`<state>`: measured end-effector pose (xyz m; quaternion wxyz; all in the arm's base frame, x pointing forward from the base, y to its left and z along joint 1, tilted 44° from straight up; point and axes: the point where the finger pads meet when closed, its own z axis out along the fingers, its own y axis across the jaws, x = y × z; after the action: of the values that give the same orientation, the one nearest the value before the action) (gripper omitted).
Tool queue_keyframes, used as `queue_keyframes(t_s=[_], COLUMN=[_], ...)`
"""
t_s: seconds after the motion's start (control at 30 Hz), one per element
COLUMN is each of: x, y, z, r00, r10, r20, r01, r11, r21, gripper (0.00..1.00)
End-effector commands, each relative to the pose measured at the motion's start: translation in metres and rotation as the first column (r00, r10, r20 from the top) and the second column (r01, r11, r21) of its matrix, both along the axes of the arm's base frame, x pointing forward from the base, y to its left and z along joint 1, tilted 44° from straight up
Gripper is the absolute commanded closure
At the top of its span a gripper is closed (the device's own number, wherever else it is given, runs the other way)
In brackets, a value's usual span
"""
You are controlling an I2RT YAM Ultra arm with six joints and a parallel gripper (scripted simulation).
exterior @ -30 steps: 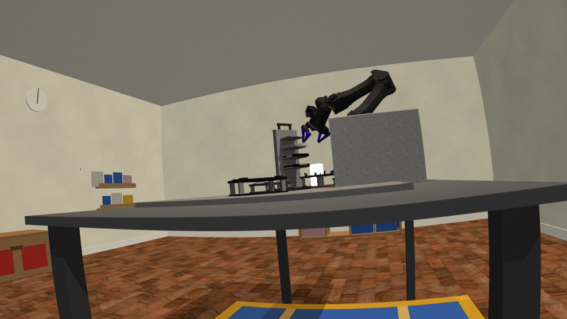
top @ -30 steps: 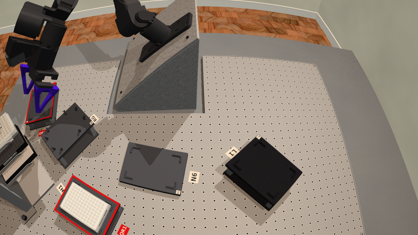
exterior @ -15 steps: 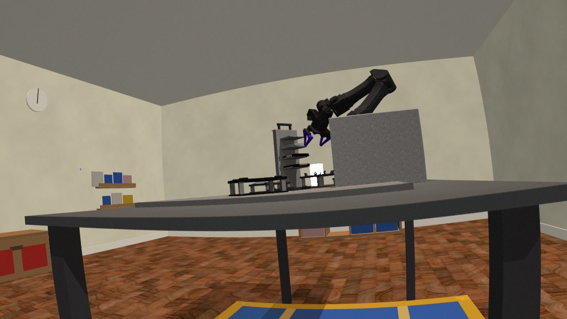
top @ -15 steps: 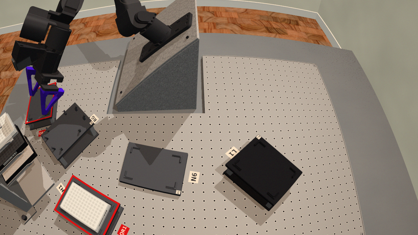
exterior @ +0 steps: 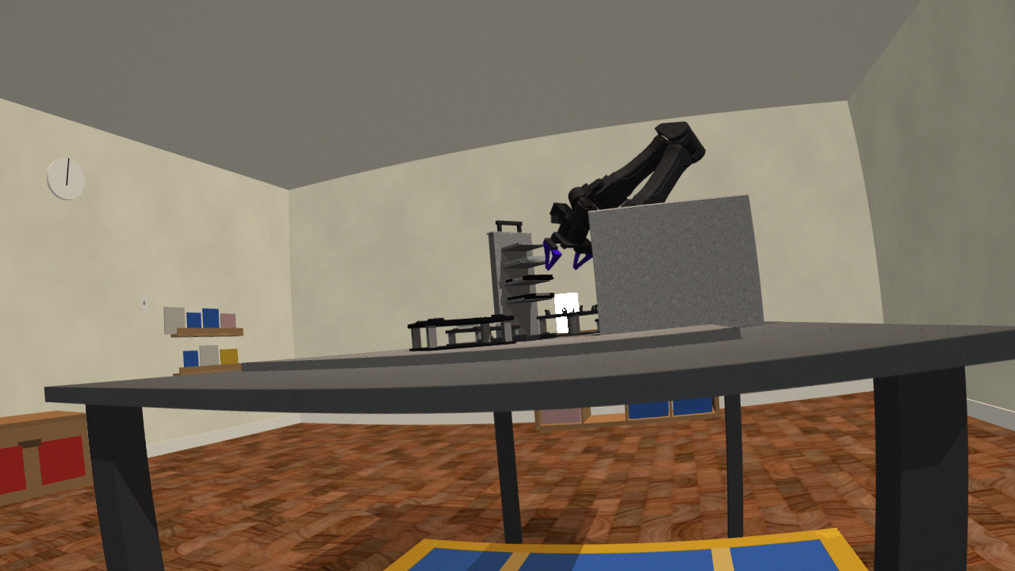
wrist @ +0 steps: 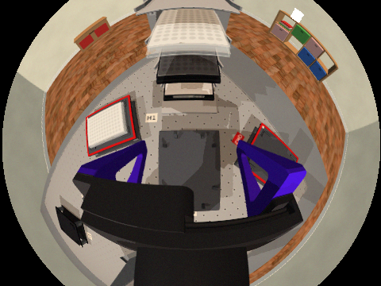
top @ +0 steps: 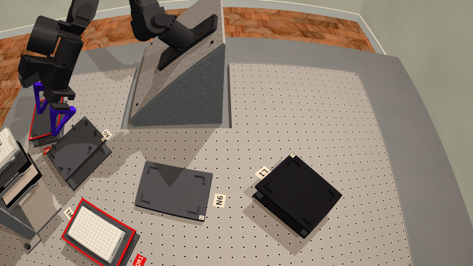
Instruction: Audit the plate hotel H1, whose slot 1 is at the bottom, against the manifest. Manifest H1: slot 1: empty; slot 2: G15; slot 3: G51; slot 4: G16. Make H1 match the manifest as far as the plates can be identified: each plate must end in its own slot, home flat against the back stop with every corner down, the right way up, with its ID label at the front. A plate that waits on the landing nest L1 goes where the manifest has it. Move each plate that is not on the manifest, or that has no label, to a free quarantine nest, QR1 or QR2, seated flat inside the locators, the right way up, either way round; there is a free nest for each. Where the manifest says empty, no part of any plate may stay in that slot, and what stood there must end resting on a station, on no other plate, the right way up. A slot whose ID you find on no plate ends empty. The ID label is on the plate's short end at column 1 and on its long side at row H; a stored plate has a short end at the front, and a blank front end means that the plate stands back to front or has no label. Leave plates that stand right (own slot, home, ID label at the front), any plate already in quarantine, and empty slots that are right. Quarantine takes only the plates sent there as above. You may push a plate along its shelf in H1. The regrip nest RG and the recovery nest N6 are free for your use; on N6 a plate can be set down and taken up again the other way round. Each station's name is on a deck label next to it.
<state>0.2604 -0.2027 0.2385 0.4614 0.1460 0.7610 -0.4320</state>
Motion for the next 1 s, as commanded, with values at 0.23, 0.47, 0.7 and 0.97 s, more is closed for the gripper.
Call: queue_keyframes(t_s=[0.23,0.47,0.7,0.97], x=[0.006,0.016,0.022,0.029], y=[-0.005,-0.011,-0.015,-0.019], z=[0.000,0.004,0.006,0.009], r00=[0.999,0.999,0.999,0.999], r10=[0.027,0.027,0.027,0.027], r20=[0.022,0.022,0.022,0.022], r01=[-0.027,-0.027,-0.027,-0.027], r11=[1.000,1.000,1.000,1.000], r21=[-0.009,-0.009,-0.009,-0.009], gripper=[0.00,0.00,0.00,0.00])
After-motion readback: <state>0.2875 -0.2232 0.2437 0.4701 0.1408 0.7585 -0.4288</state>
